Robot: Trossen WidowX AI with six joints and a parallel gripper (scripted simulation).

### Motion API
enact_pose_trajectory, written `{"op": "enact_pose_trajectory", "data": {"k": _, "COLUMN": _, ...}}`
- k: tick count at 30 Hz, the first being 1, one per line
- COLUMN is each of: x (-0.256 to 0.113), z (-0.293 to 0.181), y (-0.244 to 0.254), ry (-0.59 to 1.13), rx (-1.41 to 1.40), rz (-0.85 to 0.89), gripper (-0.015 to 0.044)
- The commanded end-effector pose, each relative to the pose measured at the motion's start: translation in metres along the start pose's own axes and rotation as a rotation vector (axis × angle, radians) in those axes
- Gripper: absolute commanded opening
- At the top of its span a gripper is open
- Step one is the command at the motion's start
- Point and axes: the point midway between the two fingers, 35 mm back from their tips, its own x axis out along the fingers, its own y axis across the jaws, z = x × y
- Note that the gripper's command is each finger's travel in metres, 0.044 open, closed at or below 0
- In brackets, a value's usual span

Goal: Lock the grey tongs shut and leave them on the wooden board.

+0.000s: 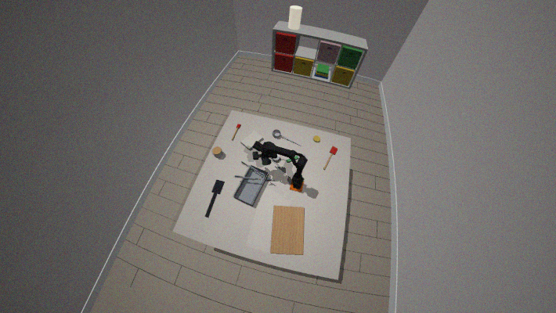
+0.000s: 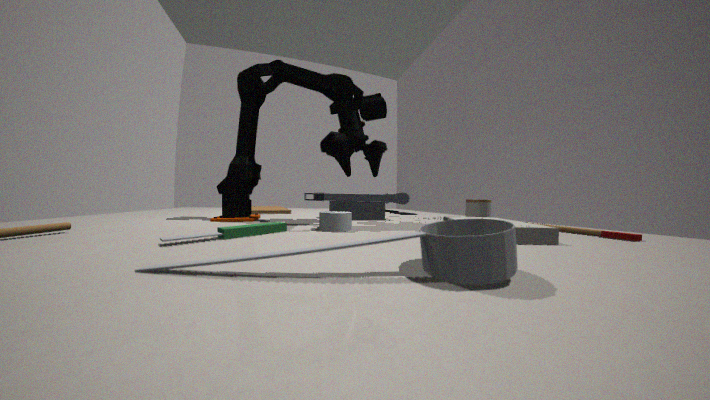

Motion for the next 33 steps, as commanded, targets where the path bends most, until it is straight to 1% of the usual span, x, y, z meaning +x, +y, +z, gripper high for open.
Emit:
{"op": "enact_pose_trajectory", "data": {"k": 1, "x": -0.018, "z": 0.063, "y": -0.036, "ry": -0.159, "rx": -0.585, "rz": -0.039, "gripper": 0.044}}
{"op": "enact_pose_trajectory", "data": {"k": 7, "x": -0.036, "z": 0.114, "y": -0.051, "ry": -0.276, "rx": -1.033, "rz": -0.087, "gripper": 0.044}}
{"op": "enact_pose_trajectory", "data": {"k": 9, "x": -0.039, "z": 0.122, "y": -0.053, "ry": -0.293, "rx": -1.098, "rz": -0.096, "gripper": 0.044}}
{"op": "enact_pose_trajectory", "data": {"k": 33, "x": -0.036, "z": 0.121, "y": -0.061, "ry": -0.293, "rx": -1.097, "rz": -0.096, "gripper": 0.044}}
